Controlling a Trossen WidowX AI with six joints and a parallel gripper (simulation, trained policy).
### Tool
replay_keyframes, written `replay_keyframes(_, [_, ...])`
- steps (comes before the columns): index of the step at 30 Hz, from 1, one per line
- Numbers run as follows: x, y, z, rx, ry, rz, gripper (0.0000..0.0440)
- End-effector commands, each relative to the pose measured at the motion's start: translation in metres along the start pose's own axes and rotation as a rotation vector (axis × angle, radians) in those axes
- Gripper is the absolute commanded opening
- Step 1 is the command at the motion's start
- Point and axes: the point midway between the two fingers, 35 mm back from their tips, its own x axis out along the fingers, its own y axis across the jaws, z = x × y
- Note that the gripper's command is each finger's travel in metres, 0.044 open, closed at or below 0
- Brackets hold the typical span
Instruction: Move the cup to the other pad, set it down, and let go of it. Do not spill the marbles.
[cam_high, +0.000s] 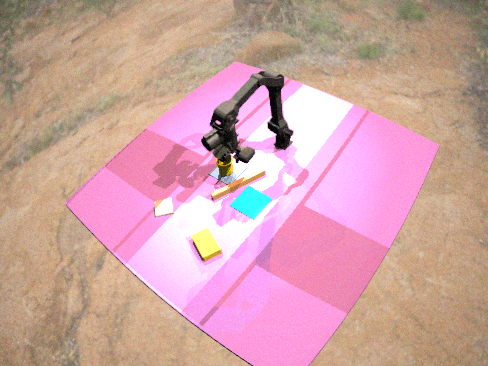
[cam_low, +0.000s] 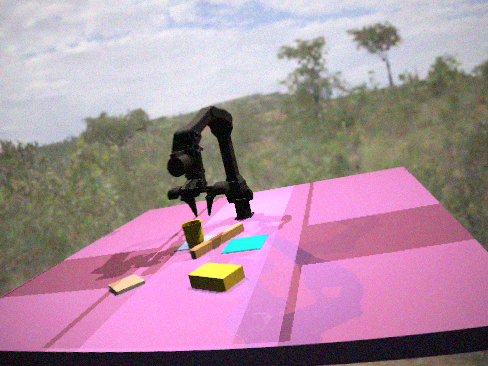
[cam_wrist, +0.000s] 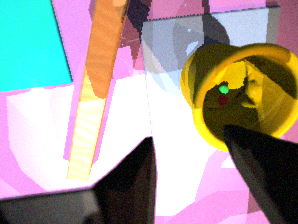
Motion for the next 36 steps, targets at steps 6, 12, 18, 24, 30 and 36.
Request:
replay_keyframes(6, [0.026, -0.007, -0.002, -0.048, 0.032, 0.002, 0.0194])
replay_keyframes(12, [0.045, -0.009, -0.003, -0.098, 0.047, 0.008, 0.0195])
replay_keyframes(18, [0.064, -0.009, -0.003, -0.169, 0.052, 0.019, 0.0192])
replay_keyframes(24, [0.072, -0.012, -0.003, -0.255, 0.054, 0.015, 0.0046])
replay_keyframes(30, [0.067, -0.014, 0.0, -0.32, 0.042, 0.016, 0.0006])
replay_keyframes(36, [0.054, -0.014, 0.006, -0.362, 0.02, 0.019, 0.0015])
